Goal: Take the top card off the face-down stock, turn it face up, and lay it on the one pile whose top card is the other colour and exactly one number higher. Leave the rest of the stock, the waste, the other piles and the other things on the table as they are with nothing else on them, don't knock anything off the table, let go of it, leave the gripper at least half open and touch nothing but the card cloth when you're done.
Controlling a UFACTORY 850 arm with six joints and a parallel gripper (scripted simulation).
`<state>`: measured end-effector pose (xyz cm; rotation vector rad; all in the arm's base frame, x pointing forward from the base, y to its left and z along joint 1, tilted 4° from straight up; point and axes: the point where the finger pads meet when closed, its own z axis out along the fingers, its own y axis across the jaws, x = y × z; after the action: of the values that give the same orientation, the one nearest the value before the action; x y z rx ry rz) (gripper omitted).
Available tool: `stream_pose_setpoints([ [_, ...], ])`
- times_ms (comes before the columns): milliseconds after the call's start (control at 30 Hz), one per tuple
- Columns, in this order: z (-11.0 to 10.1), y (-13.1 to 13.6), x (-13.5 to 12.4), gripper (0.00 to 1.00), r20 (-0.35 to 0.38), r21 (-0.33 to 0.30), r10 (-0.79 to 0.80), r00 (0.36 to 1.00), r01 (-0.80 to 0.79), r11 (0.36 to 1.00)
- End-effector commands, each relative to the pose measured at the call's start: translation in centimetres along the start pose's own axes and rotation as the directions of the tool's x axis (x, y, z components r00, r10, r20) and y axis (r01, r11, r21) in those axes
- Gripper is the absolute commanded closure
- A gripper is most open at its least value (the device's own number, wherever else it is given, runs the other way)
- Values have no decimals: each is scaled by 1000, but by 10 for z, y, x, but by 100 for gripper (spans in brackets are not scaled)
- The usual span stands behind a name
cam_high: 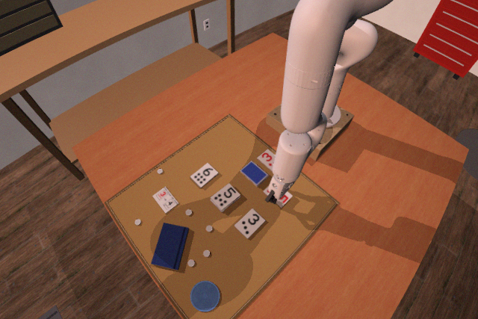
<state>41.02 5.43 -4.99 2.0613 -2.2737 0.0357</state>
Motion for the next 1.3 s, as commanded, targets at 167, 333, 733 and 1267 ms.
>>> stream_pose_setpoints([
  [167,-15,-1,0,39,1,1,0,1000,0,1000],
  [333,-22,-1,0,39,1,1,0,1000,0,1000],
  [733,-26,-1,0,39,1,1,0,1000,0,1000],
  [1267,-26,-1,0,39,1,1,-1,1000,1,1000],
])
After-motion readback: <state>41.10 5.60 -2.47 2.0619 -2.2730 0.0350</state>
